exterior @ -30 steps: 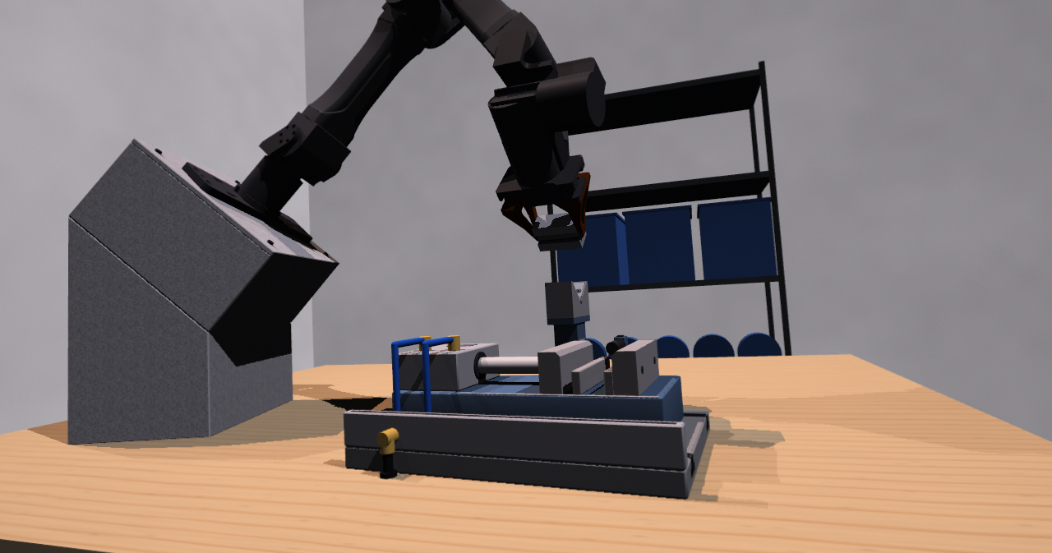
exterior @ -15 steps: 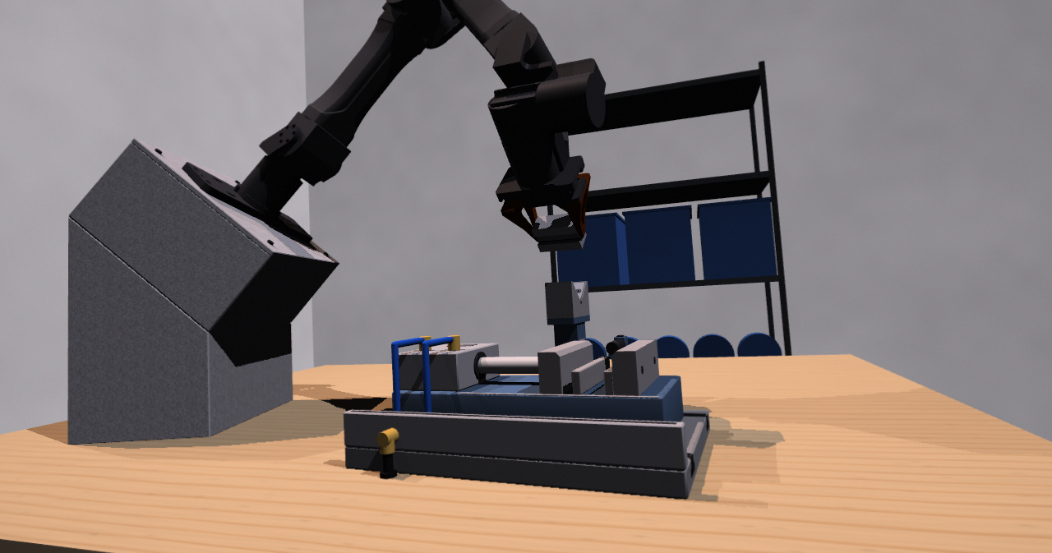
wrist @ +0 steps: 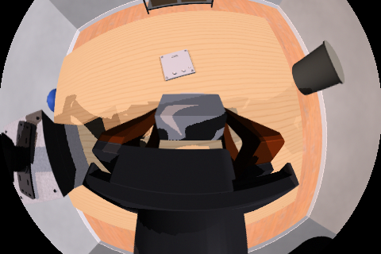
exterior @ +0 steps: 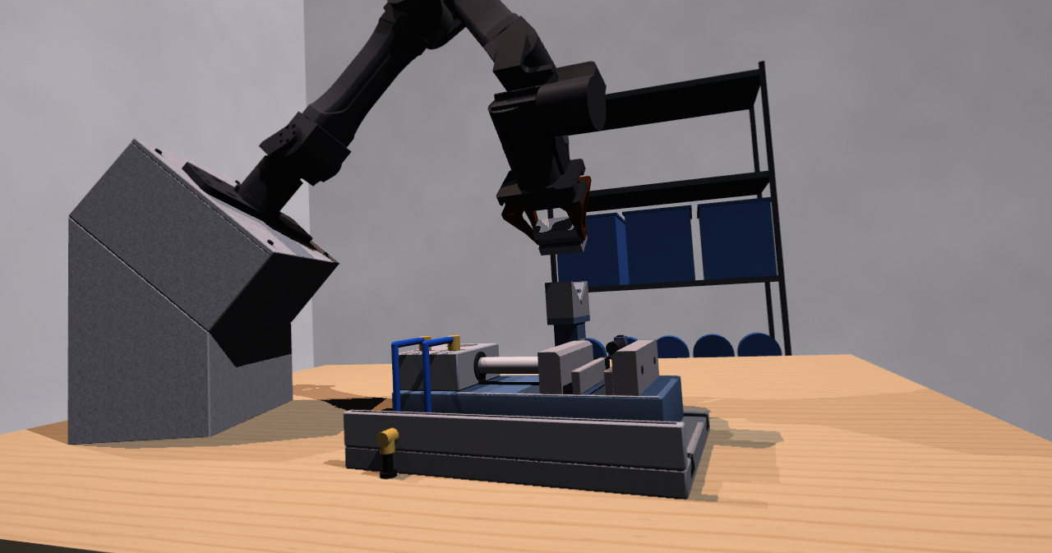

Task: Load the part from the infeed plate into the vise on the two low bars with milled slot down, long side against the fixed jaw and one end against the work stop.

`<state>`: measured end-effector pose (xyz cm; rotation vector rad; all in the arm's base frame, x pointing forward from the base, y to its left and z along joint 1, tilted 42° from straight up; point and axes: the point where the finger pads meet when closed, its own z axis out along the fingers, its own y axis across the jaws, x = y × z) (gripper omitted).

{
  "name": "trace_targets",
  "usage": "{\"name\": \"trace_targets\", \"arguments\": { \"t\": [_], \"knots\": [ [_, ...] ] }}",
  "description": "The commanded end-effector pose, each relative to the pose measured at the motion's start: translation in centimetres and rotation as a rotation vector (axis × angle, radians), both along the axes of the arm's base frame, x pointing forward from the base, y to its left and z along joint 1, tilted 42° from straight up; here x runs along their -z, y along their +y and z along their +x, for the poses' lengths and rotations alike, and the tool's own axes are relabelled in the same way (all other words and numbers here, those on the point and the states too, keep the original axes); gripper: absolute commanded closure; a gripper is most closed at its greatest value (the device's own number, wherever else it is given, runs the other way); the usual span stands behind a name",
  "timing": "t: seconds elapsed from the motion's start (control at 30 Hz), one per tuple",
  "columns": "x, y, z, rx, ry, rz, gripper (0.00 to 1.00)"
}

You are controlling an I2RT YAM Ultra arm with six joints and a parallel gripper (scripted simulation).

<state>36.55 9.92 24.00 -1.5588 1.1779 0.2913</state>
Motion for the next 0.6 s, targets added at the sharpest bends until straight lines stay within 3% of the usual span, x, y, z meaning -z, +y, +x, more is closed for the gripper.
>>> {"name": "trace_targets", "arguments": {
  "t": [0.0,0.17,0.23,0.4,0.57],
  "knots": [
    [-0.5,0.6,-0.4,-0.024,-0.009,0.039,1.00],
    [-0.7,0.4,-0.1,-0.018,-0.021,0.037,1.00],
    [0.2,0.7,-0.1,-0.024,0.004,0.042,1.00],
    [-0.4,0.6,0.4,-0.019,-0.025,0.037,1.00],
    [0.8,0.9,0.5,-0.023,0.000,0.041,1.00]
  ]
}}
